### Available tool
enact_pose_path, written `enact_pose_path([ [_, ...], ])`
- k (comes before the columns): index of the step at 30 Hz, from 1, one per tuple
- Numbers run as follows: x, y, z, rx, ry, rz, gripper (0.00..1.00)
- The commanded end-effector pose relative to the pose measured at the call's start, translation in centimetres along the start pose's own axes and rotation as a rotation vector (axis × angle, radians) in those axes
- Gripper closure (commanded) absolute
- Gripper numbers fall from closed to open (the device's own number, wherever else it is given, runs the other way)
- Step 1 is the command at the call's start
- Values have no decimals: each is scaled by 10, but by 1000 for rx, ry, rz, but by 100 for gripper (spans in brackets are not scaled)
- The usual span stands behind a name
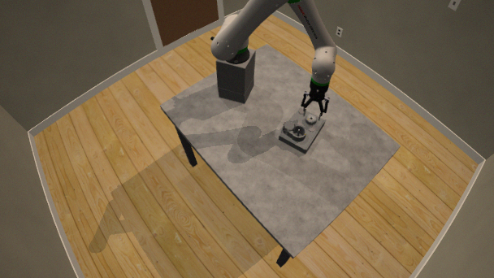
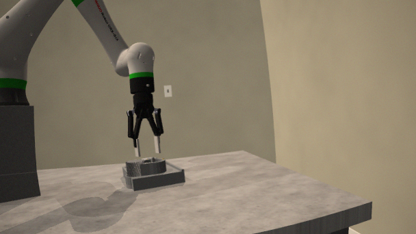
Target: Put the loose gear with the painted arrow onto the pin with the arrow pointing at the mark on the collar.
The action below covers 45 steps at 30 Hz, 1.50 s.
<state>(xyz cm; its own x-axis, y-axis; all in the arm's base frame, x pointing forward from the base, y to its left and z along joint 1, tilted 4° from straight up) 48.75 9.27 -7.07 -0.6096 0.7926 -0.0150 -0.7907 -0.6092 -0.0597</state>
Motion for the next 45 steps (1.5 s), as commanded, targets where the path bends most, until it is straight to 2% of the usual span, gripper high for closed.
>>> enact_pose_path([
  [1,0,0,0,0,0,0,47],
  [45,0,0,-5,0,0,0,47],
])
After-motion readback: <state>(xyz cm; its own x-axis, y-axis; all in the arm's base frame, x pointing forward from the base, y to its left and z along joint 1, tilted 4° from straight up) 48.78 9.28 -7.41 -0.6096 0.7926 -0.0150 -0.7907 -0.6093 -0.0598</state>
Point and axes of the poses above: the point where the finger pads meet when closed, its own z axis back along the fingers, its own y axis across the jaws, x = y × z, the point moved 9 cm from there along z, back along the fingers, and after that the axes turned 14 degrees about z, right-handed, at the moved point
